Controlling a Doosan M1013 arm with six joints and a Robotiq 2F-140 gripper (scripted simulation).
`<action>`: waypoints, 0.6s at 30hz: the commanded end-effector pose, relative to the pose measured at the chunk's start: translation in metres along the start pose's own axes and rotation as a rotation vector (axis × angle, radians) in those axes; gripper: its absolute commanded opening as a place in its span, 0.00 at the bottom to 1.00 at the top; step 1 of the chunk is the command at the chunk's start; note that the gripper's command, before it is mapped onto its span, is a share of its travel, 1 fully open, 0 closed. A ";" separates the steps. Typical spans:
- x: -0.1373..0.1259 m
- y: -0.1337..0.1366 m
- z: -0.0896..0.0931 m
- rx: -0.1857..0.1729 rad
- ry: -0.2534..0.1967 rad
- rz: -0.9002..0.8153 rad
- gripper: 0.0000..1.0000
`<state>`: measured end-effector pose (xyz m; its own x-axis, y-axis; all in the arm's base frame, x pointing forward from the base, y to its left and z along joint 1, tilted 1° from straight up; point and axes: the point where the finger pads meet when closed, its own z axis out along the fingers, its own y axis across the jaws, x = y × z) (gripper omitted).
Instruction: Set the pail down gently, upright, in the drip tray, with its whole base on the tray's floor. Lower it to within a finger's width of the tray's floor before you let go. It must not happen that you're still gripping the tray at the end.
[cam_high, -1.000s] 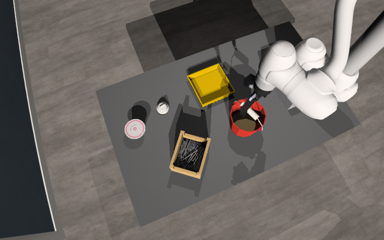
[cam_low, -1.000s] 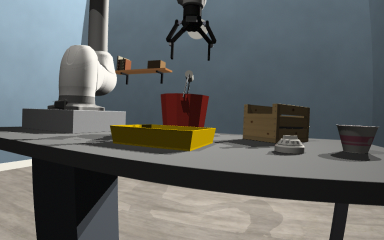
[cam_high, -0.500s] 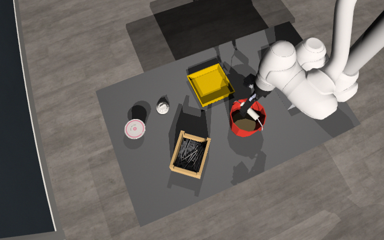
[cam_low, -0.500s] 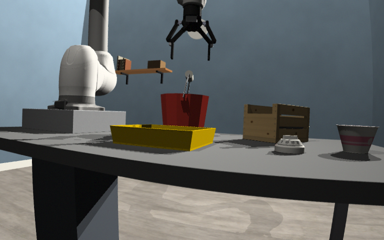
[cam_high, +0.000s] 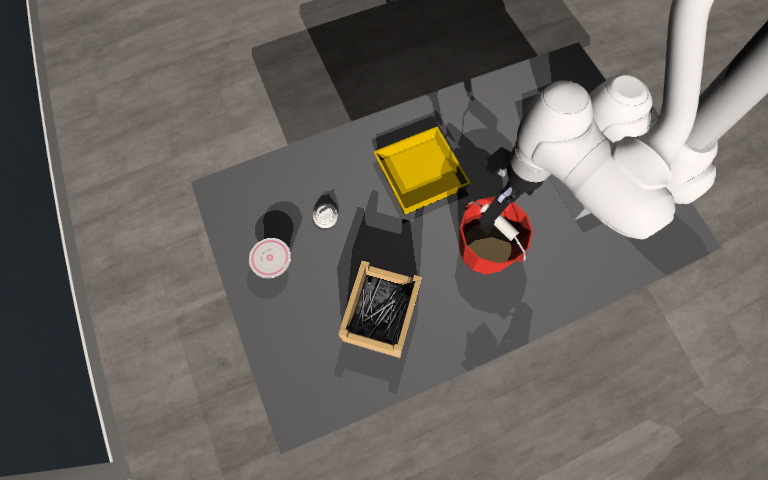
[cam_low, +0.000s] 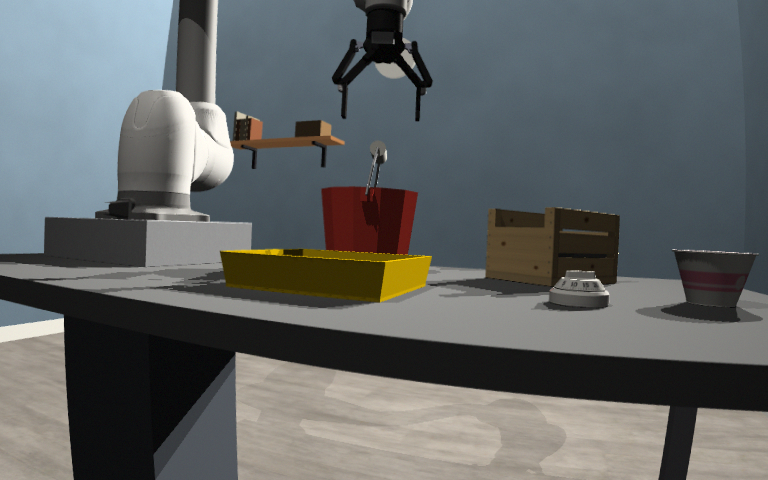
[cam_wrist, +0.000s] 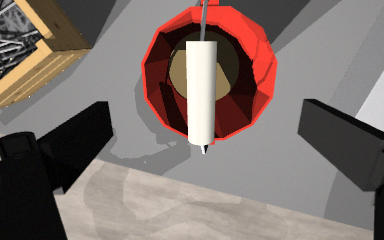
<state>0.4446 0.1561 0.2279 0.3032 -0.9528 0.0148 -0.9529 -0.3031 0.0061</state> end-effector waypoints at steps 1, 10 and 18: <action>0.000 0.000 -0.001 0.001 0.000 0.000 1.00; 0.000 0.000 0.003 0.001 0.000 0.000 1.00; 0.000 0.000 0.013 0.001 0.000 0.000 1.00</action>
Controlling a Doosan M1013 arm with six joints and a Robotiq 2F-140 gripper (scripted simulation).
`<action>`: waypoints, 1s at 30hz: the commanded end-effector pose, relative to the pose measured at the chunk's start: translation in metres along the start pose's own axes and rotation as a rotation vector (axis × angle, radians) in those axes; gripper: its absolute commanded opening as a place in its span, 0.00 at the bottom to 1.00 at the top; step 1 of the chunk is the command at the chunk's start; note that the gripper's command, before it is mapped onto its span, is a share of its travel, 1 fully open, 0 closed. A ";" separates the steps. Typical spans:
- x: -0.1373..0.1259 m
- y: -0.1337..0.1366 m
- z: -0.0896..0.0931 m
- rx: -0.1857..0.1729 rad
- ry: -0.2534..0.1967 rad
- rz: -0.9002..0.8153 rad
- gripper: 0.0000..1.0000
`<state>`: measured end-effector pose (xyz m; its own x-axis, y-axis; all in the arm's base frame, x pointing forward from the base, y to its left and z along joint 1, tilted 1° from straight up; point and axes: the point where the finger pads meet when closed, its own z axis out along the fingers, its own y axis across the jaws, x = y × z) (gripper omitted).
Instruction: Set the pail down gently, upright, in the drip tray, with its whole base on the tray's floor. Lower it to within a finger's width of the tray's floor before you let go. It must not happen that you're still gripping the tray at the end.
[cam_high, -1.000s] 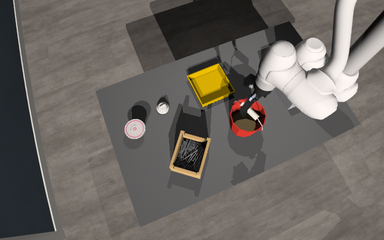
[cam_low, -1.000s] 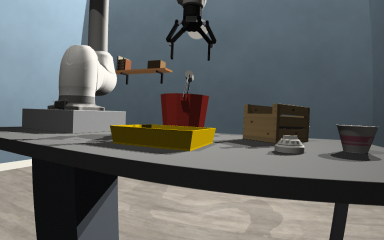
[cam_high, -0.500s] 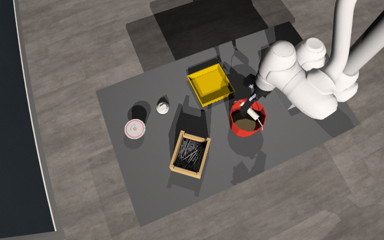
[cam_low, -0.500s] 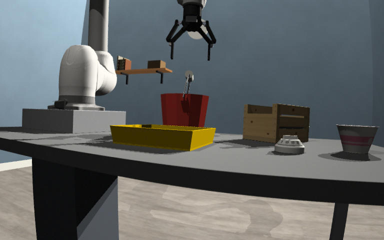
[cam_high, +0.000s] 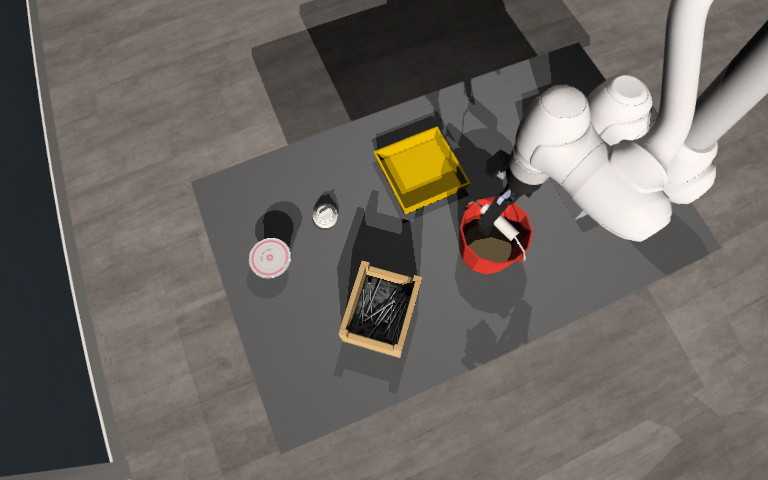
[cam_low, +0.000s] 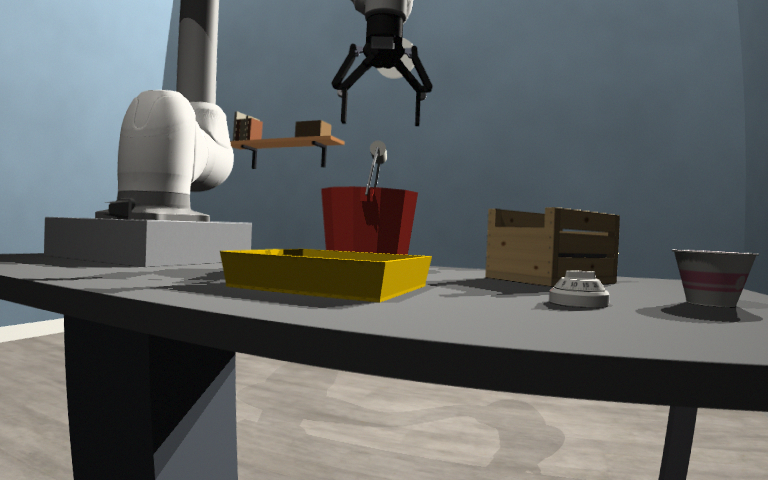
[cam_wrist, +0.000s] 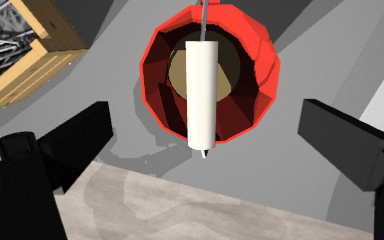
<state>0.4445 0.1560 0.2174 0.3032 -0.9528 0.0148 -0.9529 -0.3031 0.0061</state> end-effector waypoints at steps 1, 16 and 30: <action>0.000 0.000 0.002 0.001 0.000 0.000 1.00; 0.000 0.000 0.037 0.001 0.000 0.000 1.00; 0.000 0.000 0.061 0.001 0.000 0.000 1.00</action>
<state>0.4444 0.1551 0.1606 0.3031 -0.9528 0.0149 -0.9529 -0.3031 0.0062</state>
